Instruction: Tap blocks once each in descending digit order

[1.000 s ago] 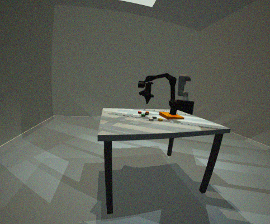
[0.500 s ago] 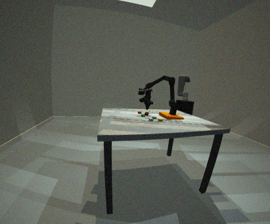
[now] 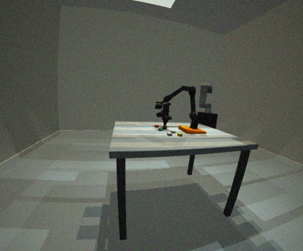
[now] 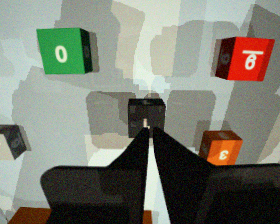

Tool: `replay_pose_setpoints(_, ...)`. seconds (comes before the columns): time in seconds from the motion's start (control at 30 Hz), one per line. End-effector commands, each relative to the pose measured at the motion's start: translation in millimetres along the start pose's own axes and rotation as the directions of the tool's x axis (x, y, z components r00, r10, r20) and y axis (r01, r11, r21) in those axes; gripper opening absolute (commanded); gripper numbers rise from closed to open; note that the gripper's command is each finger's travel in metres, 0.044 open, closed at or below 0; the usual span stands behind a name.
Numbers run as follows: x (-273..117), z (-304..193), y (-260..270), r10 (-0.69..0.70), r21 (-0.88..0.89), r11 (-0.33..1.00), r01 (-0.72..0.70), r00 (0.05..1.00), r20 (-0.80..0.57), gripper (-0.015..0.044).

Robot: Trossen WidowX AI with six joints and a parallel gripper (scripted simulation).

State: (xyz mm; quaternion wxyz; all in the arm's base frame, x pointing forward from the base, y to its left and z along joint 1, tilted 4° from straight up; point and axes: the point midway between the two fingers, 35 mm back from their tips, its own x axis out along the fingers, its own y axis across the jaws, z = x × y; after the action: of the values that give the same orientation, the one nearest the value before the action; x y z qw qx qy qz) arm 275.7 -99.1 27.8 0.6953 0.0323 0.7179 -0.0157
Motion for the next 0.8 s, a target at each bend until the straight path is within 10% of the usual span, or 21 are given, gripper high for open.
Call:
replay_pose_setpoints(0.0, 7.2, -0.9, -0.1, -0.002, -0.004, 1.000, 0.002, 1.000, -0.003, 0.0020)
replay_pose_setpoints(0.77, -46.1, 2.4, -0.6, -0.004, -0.010, 1.000, 0.004, 1.000, 0.000, 0.0020)
